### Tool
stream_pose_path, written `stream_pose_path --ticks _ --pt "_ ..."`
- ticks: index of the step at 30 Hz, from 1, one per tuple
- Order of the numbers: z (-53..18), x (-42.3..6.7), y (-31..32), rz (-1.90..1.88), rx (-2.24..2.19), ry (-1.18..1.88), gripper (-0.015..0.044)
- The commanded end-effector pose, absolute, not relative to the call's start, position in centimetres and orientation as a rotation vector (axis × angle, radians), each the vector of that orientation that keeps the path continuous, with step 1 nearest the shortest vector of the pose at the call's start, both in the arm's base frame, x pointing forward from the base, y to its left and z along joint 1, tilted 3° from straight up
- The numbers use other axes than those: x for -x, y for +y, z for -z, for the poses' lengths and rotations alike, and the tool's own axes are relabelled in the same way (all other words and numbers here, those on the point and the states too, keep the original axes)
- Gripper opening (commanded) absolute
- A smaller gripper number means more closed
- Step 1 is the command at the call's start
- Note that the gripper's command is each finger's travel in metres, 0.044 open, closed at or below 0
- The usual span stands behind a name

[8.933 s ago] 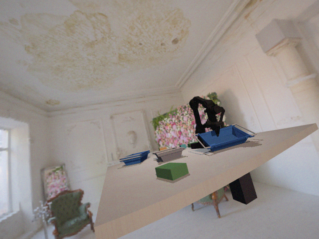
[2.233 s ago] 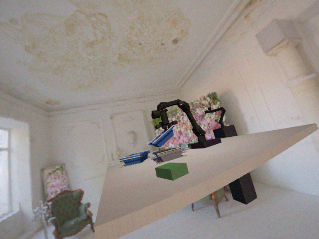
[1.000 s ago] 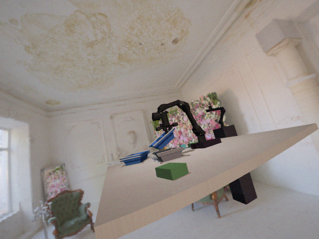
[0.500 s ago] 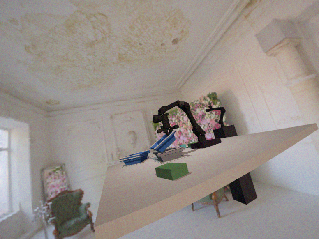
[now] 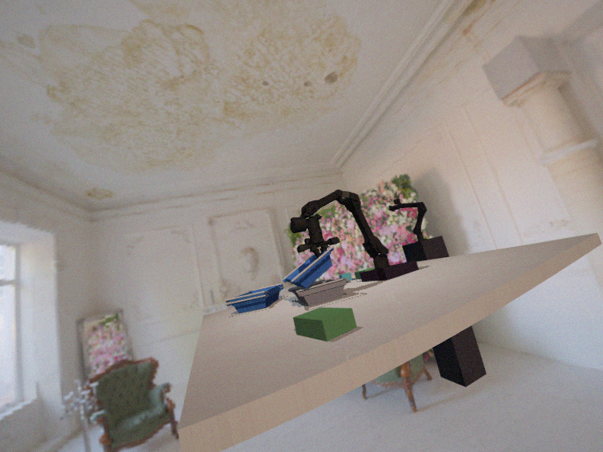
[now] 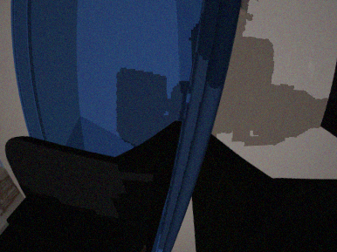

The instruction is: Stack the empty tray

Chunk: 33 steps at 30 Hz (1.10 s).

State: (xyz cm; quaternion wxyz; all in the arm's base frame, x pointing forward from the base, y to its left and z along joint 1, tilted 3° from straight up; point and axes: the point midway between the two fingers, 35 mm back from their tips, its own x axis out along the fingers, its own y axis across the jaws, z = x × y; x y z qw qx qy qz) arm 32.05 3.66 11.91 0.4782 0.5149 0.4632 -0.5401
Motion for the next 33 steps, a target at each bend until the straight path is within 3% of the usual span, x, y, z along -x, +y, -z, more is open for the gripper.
stream_pose_path --ticks 1,33 --pt "-11.7 -31.7 3.7 1.319 -1.259 1.131 0.0000" --pt "-9.4 -30.4 3.8 1.320 -1.259 1.132 0.0000"
